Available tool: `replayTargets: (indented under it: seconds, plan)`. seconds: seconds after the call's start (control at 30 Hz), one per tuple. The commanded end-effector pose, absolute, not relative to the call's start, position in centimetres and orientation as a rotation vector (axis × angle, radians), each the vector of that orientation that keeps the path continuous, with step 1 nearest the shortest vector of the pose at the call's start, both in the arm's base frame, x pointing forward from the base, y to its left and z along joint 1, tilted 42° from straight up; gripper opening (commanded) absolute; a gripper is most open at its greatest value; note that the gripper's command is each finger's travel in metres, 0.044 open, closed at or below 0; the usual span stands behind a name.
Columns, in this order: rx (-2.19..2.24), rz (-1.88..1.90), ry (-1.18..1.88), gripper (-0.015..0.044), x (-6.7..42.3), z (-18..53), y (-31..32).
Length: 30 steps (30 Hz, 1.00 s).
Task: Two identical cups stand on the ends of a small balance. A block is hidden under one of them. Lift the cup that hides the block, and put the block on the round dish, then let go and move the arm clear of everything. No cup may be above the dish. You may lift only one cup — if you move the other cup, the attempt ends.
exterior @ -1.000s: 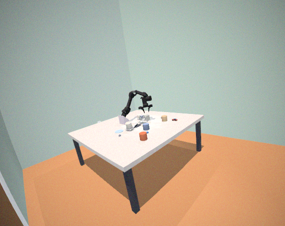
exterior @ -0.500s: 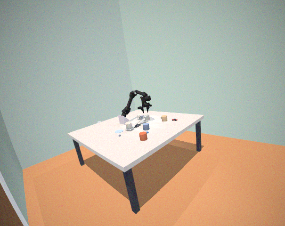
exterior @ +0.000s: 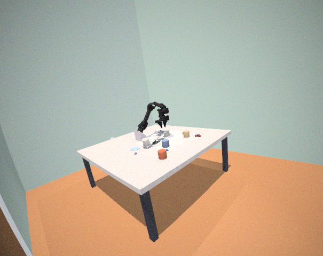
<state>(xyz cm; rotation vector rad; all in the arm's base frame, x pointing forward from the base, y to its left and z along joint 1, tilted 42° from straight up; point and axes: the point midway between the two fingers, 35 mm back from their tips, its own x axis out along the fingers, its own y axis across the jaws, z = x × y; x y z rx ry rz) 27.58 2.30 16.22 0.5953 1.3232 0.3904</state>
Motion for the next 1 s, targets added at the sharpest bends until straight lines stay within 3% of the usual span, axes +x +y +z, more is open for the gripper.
replayTargets:
  seconds: [0.0,0.97]
  plan:
    - [0.505,0.462,1.305,0.026,27.5,15.9,1.9]
    - [-0.287,1.091,0.932,0.026,26.9,14.0,-1.2]
